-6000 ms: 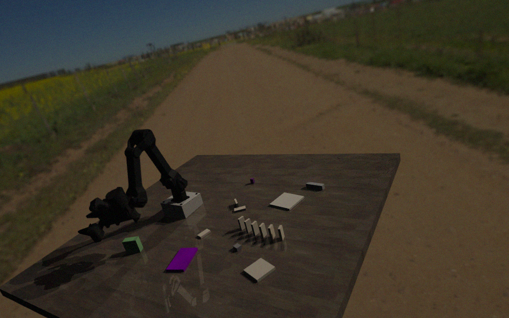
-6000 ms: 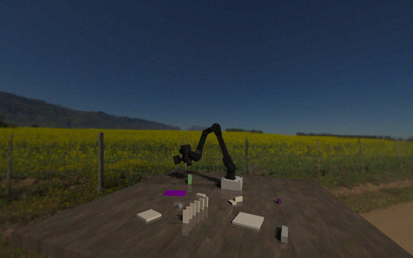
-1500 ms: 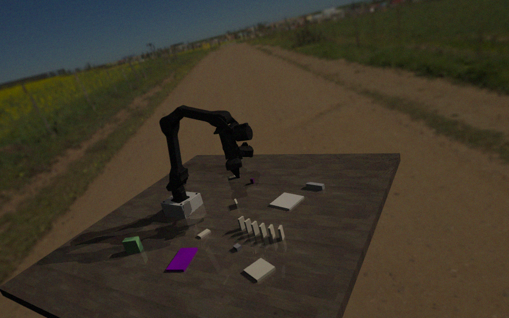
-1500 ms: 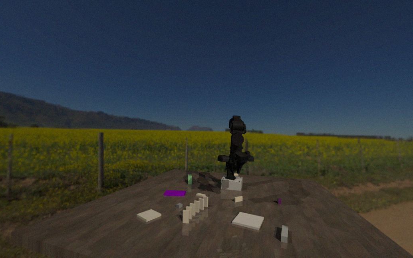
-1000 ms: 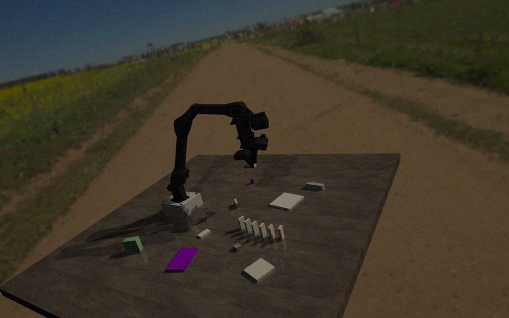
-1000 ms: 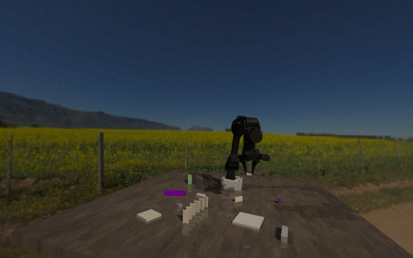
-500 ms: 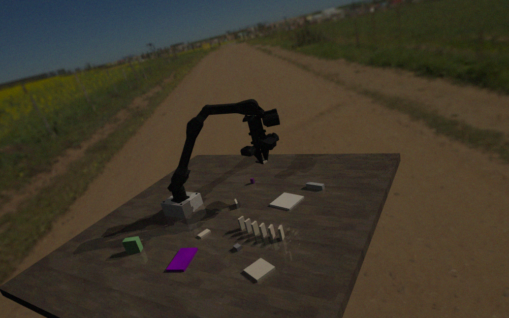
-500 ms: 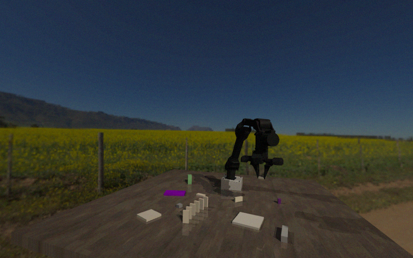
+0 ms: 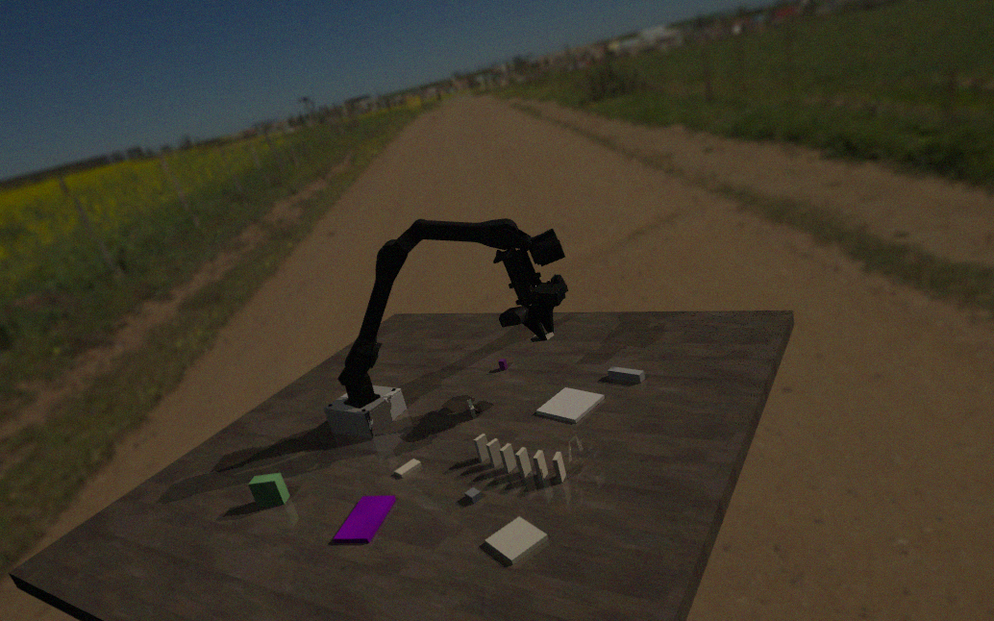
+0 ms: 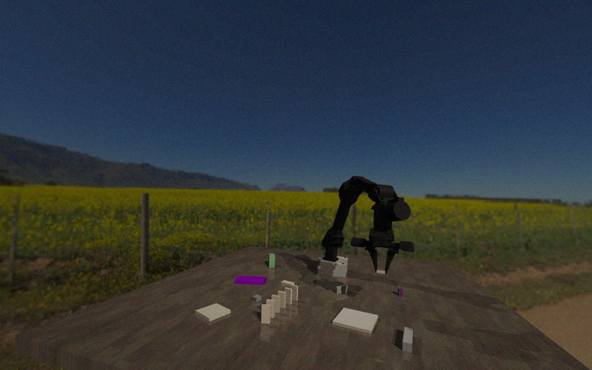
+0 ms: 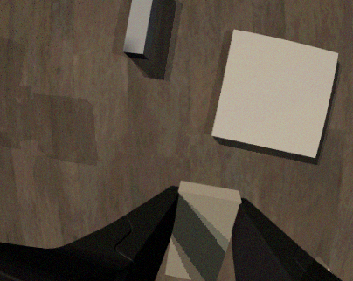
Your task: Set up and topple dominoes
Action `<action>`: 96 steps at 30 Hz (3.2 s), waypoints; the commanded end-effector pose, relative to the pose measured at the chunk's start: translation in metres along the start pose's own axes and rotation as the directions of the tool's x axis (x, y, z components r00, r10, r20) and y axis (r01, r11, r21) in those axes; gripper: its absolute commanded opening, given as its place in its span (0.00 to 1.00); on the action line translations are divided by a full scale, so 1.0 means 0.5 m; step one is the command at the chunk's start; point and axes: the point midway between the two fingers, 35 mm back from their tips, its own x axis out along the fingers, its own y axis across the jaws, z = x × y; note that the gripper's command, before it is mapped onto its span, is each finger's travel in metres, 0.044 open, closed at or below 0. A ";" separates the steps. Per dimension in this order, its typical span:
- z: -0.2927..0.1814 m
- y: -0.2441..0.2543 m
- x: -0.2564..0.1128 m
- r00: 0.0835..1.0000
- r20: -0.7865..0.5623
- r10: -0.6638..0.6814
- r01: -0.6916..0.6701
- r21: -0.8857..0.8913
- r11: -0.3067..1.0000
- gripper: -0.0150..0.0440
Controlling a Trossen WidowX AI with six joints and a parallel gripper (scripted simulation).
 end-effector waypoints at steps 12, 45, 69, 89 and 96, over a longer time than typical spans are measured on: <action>0.043 0.057 0.071 0.953 0.303 0.026 0.016 -0.136 0.991 0.44; 0.033 0.109 0.086 0.608 0.791 0.070 0.112 -0.173 0.979 0.44; -0.059 0.034 0.028 0.319 0.947 -0.026 0.094 -0.004 0.996 0.44; -0.125 -0.042 -0.009 0.217 0.969 -0.119 0.038 0.114 0.993 0.44; -0.125 -0.042 -0.009 0.217 0.969 -0.119 0.038 0.114 0.993 0.44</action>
